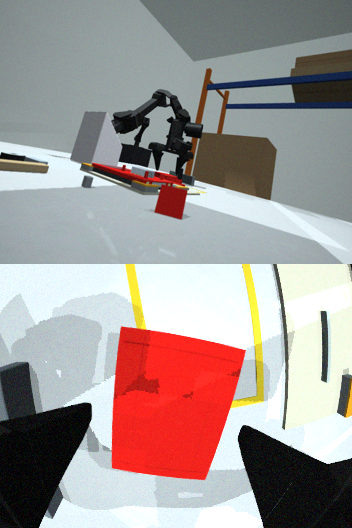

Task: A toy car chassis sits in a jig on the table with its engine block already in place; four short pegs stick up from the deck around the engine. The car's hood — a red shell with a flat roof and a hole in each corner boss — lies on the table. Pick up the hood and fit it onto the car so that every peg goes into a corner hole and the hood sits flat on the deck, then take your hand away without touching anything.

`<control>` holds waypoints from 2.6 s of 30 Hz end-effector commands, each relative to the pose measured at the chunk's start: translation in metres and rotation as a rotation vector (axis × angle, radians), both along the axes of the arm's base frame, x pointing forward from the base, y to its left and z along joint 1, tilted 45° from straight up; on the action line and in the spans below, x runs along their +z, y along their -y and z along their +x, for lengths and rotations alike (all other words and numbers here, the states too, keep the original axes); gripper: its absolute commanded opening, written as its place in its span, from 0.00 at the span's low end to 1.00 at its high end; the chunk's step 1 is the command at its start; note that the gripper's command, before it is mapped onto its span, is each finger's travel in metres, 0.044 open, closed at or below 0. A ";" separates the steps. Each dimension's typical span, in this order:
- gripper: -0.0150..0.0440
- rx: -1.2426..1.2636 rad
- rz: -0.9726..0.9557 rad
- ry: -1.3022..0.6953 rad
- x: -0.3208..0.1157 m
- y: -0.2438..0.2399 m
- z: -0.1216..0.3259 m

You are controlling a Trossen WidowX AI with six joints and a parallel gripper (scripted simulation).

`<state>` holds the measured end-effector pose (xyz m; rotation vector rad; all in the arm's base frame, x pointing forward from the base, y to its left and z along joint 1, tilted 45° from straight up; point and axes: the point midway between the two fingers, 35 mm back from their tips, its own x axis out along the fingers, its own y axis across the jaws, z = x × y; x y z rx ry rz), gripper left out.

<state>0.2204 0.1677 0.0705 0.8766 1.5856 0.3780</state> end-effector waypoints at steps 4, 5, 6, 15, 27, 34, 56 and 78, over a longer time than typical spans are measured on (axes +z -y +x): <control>1.00 -0.006 -0.002 -0.007 -0.004 -0.003 -0.001; 1.00 -0.006 -0.002 -0.007 -0.004 -0.003 -0.001; 1.00 -0.006 -0.002 -0.007 -0.005 -0.003 -0.001; 1.00 -0.006 -0.002 -0.007 -0.008 -0.006 -0.001; 1.00 -0.006 -0.002 -0.007 -0.012 -0.010 -0.001; 1.00 -0.006 -0.002 -0.007 -0.014 -0.013 -0.001; 0.75 0.000 0.002 -0.002 -0.016 -0.016 -0.001; 0.25 -0.001 0.001 -0.004 0.011 0.011 -0.001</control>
